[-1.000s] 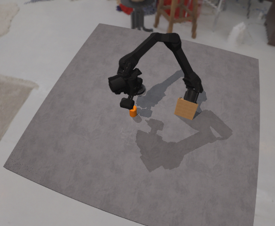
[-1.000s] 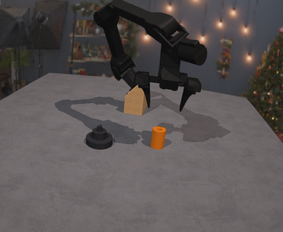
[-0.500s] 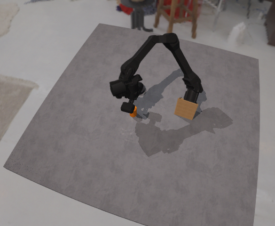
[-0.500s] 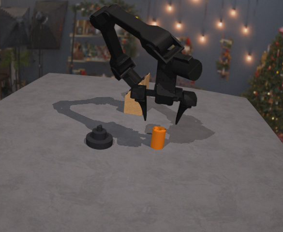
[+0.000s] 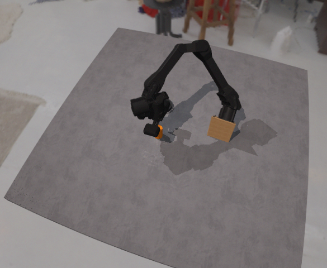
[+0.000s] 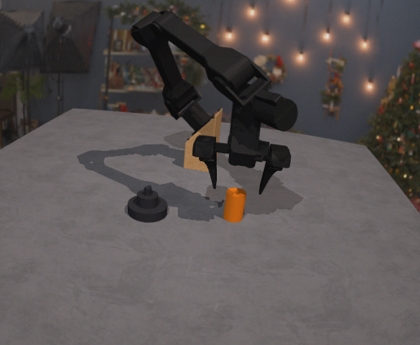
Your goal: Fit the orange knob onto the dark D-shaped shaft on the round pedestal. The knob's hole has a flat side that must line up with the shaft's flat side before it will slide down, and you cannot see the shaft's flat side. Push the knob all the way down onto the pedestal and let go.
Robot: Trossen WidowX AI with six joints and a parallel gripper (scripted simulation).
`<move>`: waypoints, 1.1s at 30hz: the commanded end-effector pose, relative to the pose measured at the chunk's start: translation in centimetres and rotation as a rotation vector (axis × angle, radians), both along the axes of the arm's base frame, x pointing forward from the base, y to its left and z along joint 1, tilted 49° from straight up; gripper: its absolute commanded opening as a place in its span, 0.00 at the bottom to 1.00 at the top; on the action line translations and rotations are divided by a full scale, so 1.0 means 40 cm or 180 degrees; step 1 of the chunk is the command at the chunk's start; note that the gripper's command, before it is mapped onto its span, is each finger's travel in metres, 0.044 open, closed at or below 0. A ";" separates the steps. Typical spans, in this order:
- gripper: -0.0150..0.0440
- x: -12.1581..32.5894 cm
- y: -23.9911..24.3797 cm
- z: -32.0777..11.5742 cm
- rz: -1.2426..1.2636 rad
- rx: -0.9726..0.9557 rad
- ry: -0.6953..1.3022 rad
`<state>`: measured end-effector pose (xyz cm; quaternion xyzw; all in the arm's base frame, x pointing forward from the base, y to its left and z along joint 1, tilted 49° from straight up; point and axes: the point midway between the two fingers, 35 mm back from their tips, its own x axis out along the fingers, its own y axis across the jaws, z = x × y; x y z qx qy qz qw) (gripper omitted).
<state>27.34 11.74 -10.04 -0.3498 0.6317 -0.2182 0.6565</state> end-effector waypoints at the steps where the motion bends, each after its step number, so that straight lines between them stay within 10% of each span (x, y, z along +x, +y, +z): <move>1: 1.00 -0.001 -0.019 -0.017 0.0013 -0.0031 0.0029; 33: 0.91 0.008 -0.106 -0.090 0.0011 -0.0043 0.0026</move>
